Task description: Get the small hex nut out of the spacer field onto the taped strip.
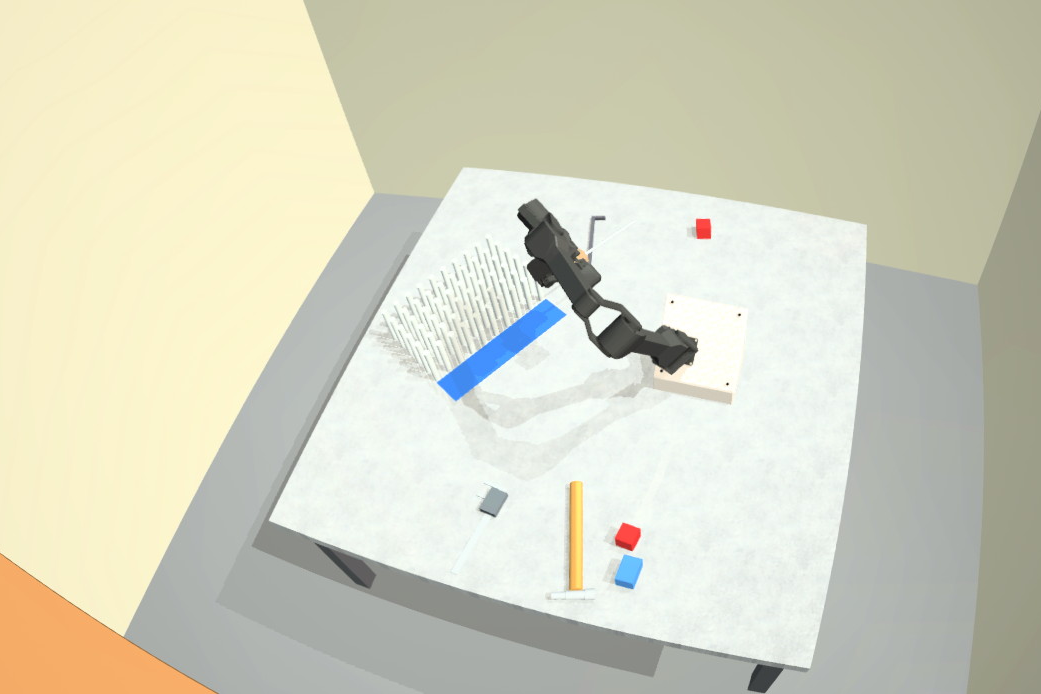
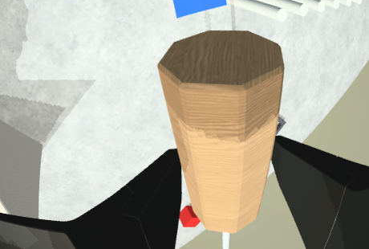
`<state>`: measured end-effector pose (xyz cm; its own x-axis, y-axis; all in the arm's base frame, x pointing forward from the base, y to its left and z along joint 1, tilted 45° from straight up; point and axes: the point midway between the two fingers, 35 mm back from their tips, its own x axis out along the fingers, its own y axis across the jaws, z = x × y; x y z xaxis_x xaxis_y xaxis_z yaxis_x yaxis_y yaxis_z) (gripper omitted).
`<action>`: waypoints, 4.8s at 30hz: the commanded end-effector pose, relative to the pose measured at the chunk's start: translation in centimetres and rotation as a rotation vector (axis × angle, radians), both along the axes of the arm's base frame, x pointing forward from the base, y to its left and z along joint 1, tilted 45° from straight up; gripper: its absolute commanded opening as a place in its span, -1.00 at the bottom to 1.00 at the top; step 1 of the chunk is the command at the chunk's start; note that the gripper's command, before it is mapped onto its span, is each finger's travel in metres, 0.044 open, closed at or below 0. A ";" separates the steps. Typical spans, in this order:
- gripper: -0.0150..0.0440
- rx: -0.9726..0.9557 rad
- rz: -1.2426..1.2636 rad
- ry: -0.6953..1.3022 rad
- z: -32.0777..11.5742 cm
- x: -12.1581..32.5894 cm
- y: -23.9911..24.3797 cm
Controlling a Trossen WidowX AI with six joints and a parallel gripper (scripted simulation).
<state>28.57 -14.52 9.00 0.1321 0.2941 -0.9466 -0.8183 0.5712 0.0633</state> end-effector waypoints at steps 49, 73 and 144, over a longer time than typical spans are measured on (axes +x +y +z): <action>-0.49 -0.207 1.599 -0.576 6.8 -1.4 14.0; -0.49 -0.214 1.603 -0.574 -1.1 -0.7 21.7; -0.49 -0.215 1.601 -0.590 -5.4 1.5 24.2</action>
